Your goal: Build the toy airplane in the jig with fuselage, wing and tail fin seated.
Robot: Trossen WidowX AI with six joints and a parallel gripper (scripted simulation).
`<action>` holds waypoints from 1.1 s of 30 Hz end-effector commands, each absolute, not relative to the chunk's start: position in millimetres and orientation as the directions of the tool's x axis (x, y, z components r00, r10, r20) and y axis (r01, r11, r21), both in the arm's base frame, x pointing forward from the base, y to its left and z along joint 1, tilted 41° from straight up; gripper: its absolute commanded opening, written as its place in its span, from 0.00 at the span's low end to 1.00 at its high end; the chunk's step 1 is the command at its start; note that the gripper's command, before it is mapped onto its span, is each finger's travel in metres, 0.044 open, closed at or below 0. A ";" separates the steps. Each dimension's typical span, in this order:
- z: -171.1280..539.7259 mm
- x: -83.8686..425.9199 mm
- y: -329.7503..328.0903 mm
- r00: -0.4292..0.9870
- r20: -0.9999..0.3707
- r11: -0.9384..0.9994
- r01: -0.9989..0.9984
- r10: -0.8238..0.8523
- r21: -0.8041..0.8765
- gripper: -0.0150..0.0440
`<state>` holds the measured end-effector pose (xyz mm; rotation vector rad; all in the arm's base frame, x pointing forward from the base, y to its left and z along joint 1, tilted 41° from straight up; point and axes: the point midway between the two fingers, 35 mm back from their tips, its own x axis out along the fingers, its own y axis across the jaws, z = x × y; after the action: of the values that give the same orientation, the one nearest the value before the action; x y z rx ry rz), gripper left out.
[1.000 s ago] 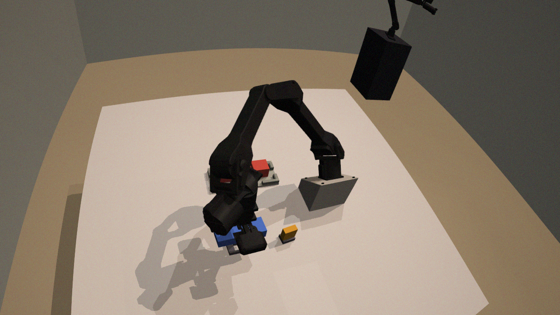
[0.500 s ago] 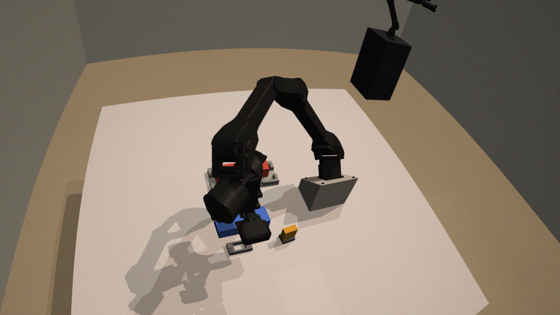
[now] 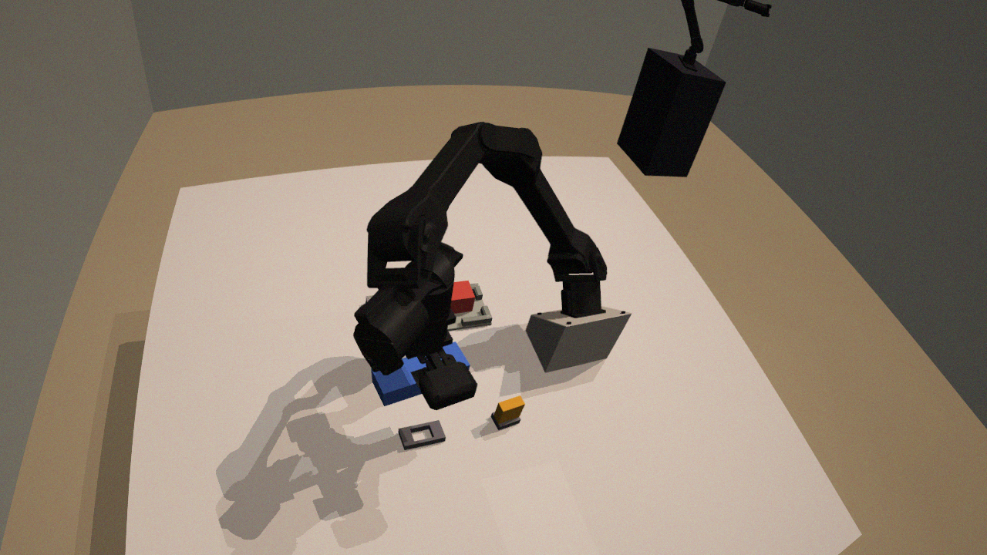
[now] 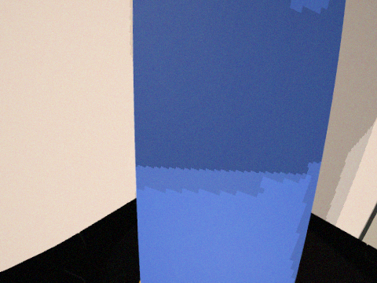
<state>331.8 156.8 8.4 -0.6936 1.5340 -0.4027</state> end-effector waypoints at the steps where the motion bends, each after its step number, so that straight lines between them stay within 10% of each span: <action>1: 20.9 333.3 147.4 0.038 -0.772 0.741 -0.252 -0.635 -0.622 0.25; 33: 79.6 319.0 61.1 0.040 -0.778 0.543 -0.694 -0.627 -0.473 0.25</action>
<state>321.8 69.7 71.6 -1.0850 1.6478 0.0220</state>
